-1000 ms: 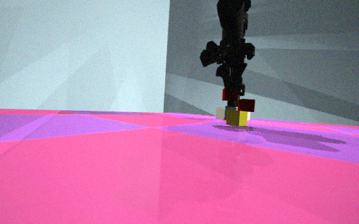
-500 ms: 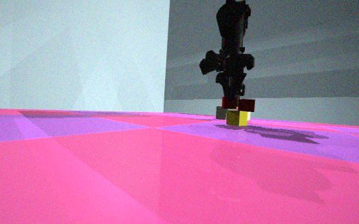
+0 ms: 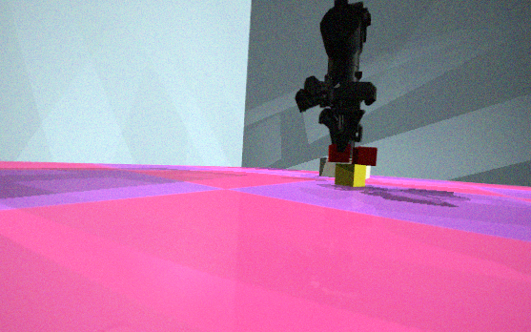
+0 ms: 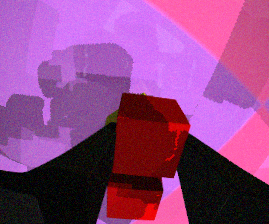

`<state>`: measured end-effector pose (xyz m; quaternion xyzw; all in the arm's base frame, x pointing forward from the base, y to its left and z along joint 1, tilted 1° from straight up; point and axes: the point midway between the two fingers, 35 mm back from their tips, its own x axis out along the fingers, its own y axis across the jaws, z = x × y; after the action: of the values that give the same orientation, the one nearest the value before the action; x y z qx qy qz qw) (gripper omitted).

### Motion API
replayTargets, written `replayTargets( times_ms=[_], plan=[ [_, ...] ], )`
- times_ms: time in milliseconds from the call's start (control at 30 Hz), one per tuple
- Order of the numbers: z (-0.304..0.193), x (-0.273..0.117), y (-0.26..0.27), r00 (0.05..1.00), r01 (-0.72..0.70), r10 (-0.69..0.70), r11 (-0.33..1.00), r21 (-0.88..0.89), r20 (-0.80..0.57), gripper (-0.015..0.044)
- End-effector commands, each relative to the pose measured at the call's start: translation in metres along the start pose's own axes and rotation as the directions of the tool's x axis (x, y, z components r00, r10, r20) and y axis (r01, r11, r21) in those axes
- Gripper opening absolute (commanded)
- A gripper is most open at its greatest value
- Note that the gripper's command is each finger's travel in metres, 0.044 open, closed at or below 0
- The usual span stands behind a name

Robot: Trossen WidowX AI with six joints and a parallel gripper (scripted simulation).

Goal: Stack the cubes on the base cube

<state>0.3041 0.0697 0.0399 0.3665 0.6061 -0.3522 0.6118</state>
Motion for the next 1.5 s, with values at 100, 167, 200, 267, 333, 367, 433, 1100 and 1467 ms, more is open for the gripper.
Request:
replayTargets(
  times_ms=[100, 167, 200, 267, 333, 367, 433, 1100, 1467],
  plan=[
    [0.000, 0.000, 0.000, 1.000, -0.001, 0.001, 1.000, -0.003, -0.002, 0.0157],
    [0.000, 0.000, 0.000, 1.000, -0.001, 0.001, 1.000, -0.003, -0.002, 0.0205],
    [0.000, 0.000, 0.000, 1.000, -0.001, 0.001, 1.000, -0.003, -0.002, 0.0205],
    [0.000, 0.000, 0.000, 1.000, -0.001, 0.001, 1.000, -0.003, -0.002, 0.0205],
    [0.000, 0.000, 0.000, 1.000, -0.001, 0.001, 1.000, -0.003, -0.002, 0.0205],
    [0.000, -0.001, 0.000, 1.000, 0.000, 0.000, 1.000, -0.003, -0.001, 0.0205],
    [0.000, -0.008, 0.000, 1.000, 0.000, 0.000, 1.000, 0.000, 0.000, 0.0205],
    [0.000, -0.036, 0.000, 1.000, 0.000, 0.000, 1.000, 0.000, 0.000, 0.0205],
    [0.000, -0.053, 0.000, 1.000, 0.000, 0.000, 1.000, 0.000, 0.000, 0.0205]
  ],
)
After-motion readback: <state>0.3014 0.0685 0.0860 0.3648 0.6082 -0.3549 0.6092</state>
